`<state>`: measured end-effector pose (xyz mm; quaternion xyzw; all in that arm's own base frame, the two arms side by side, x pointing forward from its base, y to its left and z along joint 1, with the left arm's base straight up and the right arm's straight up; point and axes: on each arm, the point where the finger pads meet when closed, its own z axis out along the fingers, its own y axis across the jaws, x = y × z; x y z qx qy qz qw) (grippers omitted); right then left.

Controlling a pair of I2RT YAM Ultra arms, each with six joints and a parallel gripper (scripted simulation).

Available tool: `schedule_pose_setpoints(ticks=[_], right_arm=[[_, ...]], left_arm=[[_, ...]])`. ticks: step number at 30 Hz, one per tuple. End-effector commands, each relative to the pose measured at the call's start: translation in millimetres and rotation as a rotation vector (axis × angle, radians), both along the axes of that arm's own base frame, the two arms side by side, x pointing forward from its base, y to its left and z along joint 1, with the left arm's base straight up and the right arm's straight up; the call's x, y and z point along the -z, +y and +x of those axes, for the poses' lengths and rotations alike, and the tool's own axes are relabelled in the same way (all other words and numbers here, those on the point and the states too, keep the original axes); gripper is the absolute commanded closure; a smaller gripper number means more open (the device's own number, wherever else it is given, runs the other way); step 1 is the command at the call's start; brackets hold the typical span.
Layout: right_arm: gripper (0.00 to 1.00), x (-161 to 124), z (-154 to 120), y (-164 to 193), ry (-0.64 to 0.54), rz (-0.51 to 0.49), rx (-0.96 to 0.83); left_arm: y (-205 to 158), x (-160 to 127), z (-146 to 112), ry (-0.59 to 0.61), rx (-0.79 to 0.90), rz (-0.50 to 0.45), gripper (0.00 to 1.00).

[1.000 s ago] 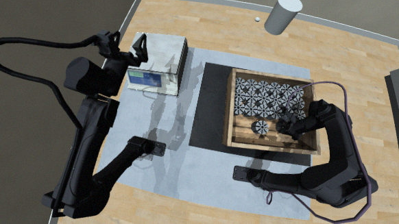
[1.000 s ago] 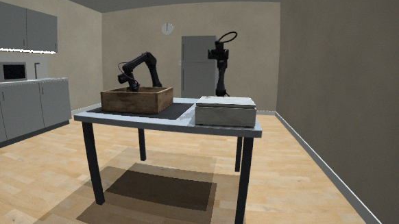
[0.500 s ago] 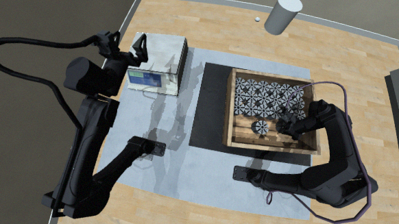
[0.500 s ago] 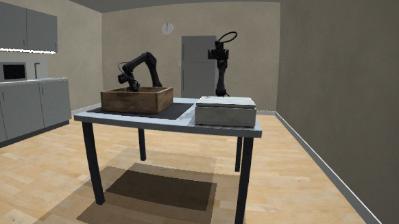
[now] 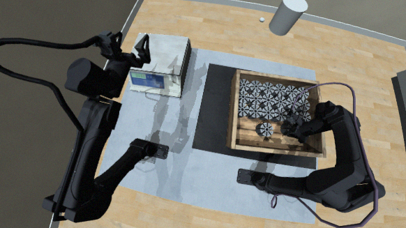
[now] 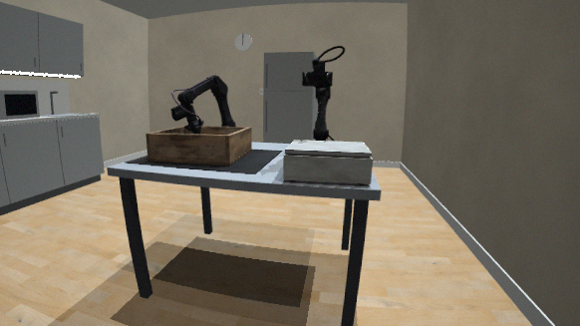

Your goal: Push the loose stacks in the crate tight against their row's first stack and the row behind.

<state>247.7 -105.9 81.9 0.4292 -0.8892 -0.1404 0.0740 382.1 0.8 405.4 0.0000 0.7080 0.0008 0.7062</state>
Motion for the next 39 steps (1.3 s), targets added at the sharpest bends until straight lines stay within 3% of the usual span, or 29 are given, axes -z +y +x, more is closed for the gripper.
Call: schedule_pose_setpoints(ticks=[1,4,5,8,13,14,17,20,23,28,29,31,34,37,39], right_arm=[[0.99,-11,7,-4,-0.036,-0.008,0.015],[0.99,-10,6,-2,-0.028,-0.004,0.009],[0.99,-29,2,-1,-0.033,-0.006,0.015],[0.99,-39,0,0,-0.020,0.000,0.015],[0.99,-54,15,-8,-0.084,-0.030,0.014],[0.99,-55,-5,1,-0.067,-0.024,0.031],[0.99,-45,-5,2,-0.033,-0.003,0.010],[0.99,-47,-3,18,-0.034,0.000,0.022],[0.99,-47,10,33,-0.073,-0.015,0.151],[0.99,-45,16,90,-0.066,0.006,0.443],[0.99,-42,17,77,-0.078,-0.022,0.414],[0.99,-45,12,97,-0.066,0.002,0.408],[0.99,-46,7,136,-0.034,0.036,0.561],[0.99,-43,10,125,-0.054,0.013,0.546],[0.99,-44,3,142,-0.034,0.032,0.553]], left_arm=[[0,-33,-15,-0.076,0.004,0.003,0.00],[0,-33,-15,-0.076,0.004,0.003,0.00],[0,-33,-15,-0.076,0.004,0.003,0.00],[0,-33,-15,-0.076,0.004,0.003,0.00],[0,-33,-15,-0.076,0.004,0.003,0.00],[0,-33,-15,-0.076,0.004,0.003,0.00],[0,-33,-15,-0.076,0.004,0.003,0.00],[0,-33,-15,-0.076,0.004,0.003,0.00],[0,-33,-15,-0.076,0.004,0.003,0.00],[0,-33,-15,-0.076,0.004,0.003,0.00],[0,-33,-15,-0.076,0.004,0.003,0.00],[0,-33,-15,-0.076,0.004,0.003,0.00],[0,-33,-15,-0.076,0.004,0.003,0.00],[0,-33,-15,-0.076,0.004,0.003,0.00],[0,-33,-15,-0.076,0.004,0.003,0.00]])
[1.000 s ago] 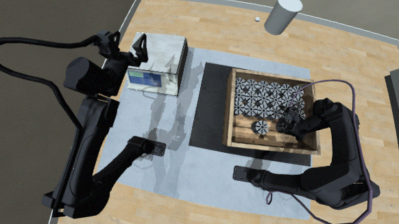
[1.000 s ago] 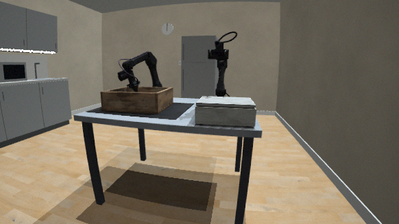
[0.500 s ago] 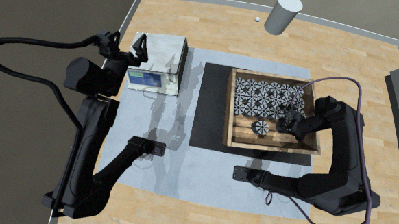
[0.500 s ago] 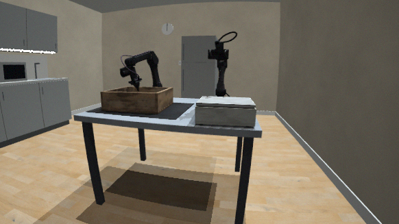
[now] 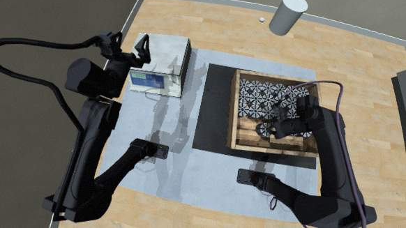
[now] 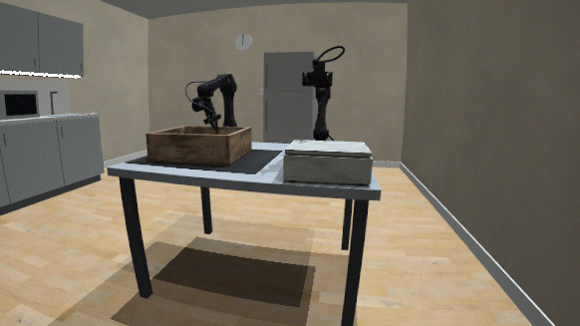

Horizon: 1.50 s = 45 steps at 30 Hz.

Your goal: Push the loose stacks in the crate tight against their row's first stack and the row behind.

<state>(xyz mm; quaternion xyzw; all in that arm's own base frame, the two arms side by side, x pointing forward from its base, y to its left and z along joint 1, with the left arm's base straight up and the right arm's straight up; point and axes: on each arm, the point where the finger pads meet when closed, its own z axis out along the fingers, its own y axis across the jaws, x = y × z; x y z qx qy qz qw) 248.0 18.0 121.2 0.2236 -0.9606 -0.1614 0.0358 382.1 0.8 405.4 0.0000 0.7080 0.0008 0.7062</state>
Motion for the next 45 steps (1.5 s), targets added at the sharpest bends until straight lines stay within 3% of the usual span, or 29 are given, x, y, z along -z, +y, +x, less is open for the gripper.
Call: schedule_pose_setpoints(ticks=[1,4,12,17,29,33,35,40,45], right_arm=[[0.99,-6,-3,31,-0.013,0.023,0.148],[0.99,-4,-5,46,-0.006,0.034,0.228],[0.99,-7,-7,44,-0.044,0.007,0.126],[0.99,14,-10,41,0.014,0.019,0.153],[0.99,42,-10,41,0.007,0.024,0.140],[0.99,39,-8,44,-0.019,0.027,0.124],[0.99,53,-12,44,0.016,0.026,0.123],[0.99,38,-2,45,-0.051,0.031,0.120],[0.99,40,5,35,-0.031,0.029,0.133]], left_arm=[[0,-33,-15,-0.076,0.004,0.003,0.00],[0,-33,-15,-0.076,0.004,0.003,0.00],[0,-33,-15,-0.076,0.004,0.003,0.00],[0,-33,-15,-0.076,0.004,0.003,0.00],[0,-33,-15,-0.076,0.004,0.003,0.00],[0,-33,-15,-0.076,0.004,0.003,0.00],[0,-33,-15,-0.076,0.004,0.003,0.00],[0,-33,-15,-0.076,0.004,0.003,0.00],[0,-33,-15,-0.076,0.004,0.003,0.00]])
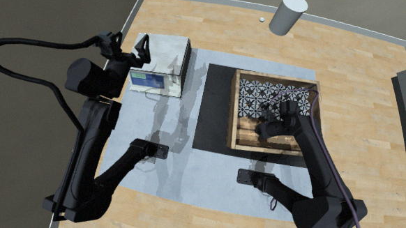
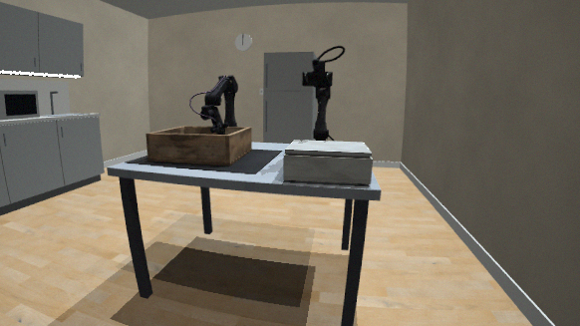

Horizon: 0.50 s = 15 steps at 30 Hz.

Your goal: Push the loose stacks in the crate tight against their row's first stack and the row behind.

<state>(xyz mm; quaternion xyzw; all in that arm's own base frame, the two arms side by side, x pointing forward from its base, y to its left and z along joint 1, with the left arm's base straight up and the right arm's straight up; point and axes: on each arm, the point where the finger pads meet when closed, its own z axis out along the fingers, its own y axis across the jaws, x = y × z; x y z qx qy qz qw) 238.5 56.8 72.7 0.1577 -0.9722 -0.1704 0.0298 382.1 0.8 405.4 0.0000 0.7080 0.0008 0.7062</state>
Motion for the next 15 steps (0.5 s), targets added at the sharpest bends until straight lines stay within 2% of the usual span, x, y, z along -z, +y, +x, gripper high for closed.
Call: schedule_pose_setpoints(ticks=[1,15], right_arm=[[0.99,-9,11,-5,-0.035,0.014,-0.001],[0.99,-6,15,-23,-0.029,-0.006,-0.001]], left_arm=[[0,-33,-15,-0.076,0.004,0.003,0.00],[0,-33,-15,-0.076,0.004,0.003,0.00]])
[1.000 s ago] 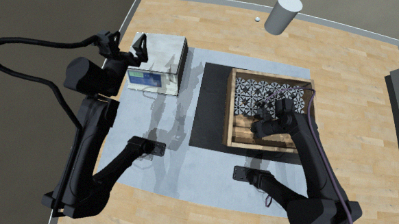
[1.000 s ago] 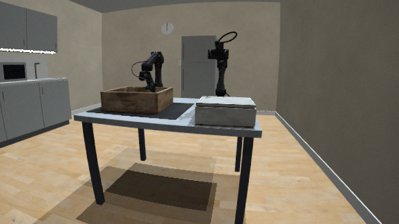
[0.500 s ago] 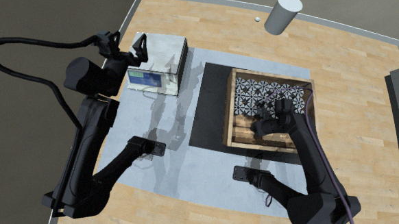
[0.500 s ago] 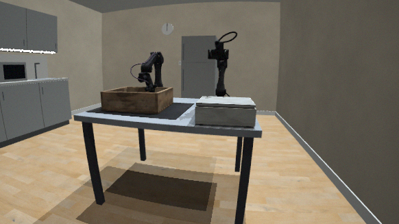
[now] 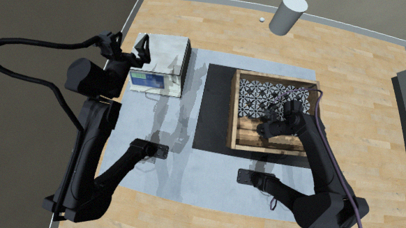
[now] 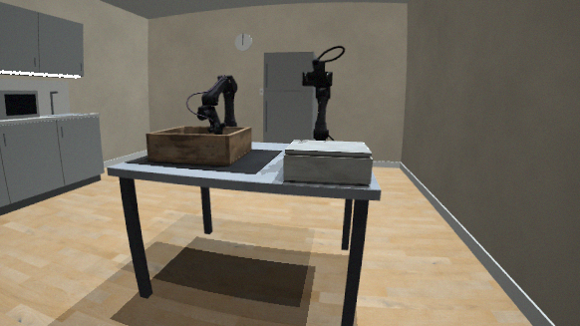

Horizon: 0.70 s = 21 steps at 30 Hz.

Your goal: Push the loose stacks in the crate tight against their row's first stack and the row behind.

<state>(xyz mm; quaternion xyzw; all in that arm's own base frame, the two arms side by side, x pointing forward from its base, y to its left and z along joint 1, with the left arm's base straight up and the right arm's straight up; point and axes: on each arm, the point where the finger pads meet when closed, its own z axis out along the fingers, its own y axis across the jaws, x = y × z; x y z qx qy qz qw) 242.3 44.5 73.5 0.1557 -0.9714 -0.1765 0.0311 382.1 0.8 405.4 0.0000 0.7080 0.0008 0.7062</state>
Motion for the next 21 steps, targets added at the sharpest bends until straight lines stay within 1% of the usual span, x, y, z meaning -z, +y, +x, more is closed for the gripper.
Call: schedule_pose_setpoints(ticks=[1,6,7,21], right_arm=[[0.99,-5,12,-12,-0.034,-0.019,-0.004],[0.99,-5,14,-17,-0.036,-0.022,-0.003],[0.99,-7,17,-18,-0.056,-0.024,-0.003],[0.99,-4,21,-38,-0.044,-0.036,-0.004]], left_arm=[[0,-33,-15,-0.076,0.004,0.003,0.00],[0,-33,-15,-0.076,0.004,0.003,0.00],[0,-33,-15,-0.076,0.004,0.003,0.00],[0,-33,-15,-0.076,0.004,0.003,0.00]])
